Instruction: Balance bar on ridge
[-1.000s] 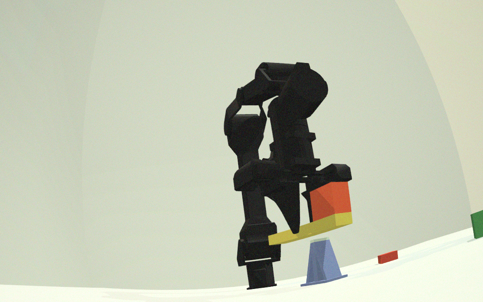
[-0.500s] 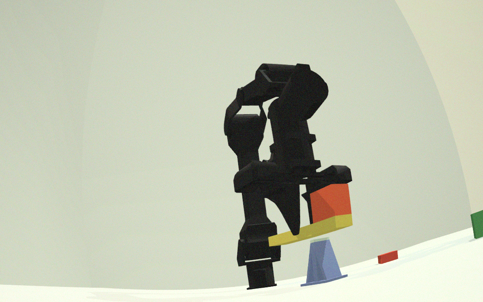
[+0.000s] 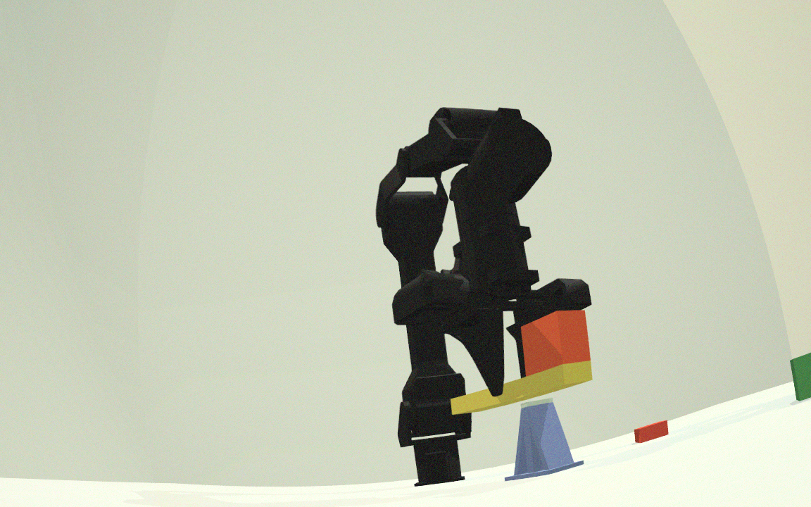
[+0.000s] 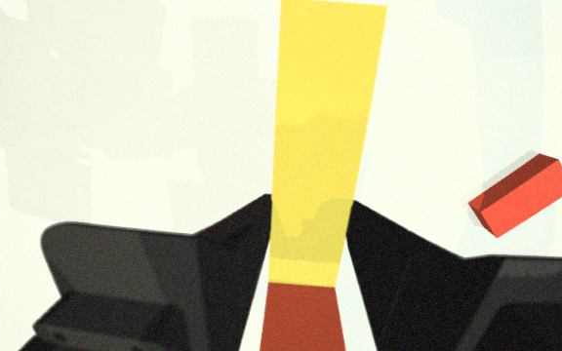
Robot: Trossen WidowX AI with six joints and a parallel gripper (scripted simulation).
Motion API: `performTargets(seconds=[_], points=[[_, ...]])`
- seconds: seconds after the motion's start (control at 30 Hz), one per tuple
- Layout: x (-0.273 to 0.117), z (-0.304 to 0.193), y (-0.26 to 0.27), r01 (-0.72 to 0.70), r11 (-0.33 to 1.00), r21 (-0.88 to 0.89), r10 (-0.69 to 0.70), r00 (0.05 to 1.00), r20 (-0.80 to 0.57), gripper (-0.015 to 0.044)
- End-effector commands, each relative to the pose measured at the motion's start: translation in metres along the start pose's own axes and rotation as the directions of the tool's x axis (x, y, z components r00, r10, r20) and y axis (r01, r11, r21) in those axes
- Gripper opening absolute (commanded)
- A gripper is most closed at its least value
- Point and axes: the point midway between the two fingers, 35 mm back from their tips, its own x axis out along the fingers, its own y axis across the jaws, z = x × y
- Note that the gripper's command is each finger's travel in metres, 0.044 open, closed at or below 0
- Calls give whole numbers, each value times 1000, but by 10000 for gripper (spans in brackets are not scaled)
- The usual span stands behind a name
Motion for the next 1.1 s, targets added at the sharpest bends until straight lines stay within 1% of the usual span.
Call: performTargets(seconds=[0.0,1.07], points=[[0,-1,-1,5,1000,-3,-5,1000,-3,0],[3,-1,-1,5,1000,-3,-5,1000,-3,0]])
